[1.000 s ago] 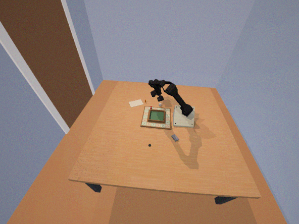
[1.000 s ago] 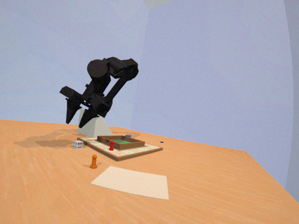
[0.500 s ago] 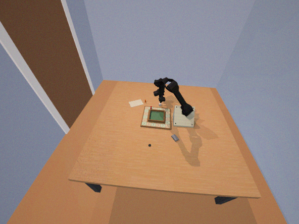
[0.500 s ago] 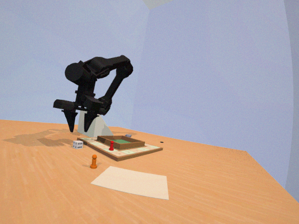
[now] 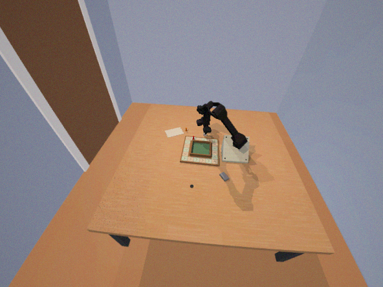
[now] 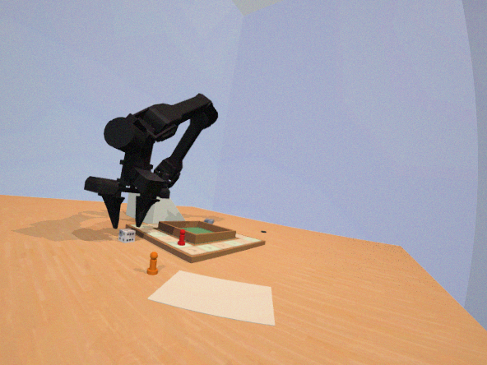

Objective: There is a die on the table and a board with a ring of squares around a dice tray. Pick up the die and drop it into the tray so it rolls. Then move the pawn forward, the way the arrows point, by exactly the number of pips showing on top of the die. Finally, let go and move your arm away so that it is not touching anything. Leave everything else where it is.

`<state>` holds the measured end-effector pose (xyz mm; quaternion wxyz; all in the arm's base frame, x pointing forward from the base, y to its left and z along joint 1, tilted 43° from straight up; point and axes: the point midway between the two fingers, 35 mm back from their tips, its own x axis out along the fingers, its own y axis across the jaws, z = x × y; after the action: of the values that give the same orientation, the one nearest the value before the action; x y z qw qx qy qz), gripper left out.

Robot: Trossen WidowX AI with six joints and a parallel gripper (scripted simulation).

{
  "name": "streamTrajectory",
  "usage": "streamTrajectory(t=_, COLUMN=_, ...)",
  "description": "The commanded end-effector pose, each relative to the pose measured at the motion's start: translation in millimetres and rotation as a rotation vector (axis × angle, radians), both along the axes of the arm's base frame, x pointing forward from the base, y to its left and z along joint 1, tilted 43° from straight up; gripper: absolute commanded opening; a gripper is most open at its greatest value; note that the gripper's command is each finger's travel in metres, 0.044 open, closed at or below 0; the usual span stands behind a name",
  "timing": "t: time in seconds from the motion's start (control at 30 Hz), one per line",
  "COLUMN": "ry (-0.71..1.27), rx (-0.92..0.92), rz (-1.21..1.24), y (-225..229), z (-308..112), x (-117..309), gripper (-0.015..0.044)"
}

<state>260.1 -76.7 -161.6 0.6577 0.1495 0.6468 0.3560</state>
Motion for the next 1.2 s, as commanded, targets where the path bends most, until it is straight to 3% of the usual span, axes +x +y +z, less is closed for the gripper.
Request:
streamTrajectory(t=0.0, ry=0.005, rx=0.007, rz=-0.006, y=6.0, z=-4.4, x=-2.1, gripper=0.0275)
streamTrajectory(t=0.37, ry=0.005, rx=0.008, rz=-0.006, y=16.6, z=-15.1, x=-4.1, gripper=0.0275)
streamTrajectory(t=0.57, ry=0.005, rx=0.008, rz=-0.006, y=16.6, z=-15.1, x=-4.1, gripper=0.0118)
streamTrajectory(t=0.77, ry=0.005, rx=0.008, rz=-0.006, y=16.6, z=-15.1, x=-4.1, gripper=0.0077)
streamTrajectory(t=0.87, ry=0.017, rx=0.006, rz=-0.024, y=15.0, z=-13.7, x=-5.0, gripper=0.0000)
streamTrajectory(t=1.17, ry=0.027, rx=0.000, rz=-0.040, y=-17.8, z=22.7, x=4.4, gripper=0.0000)
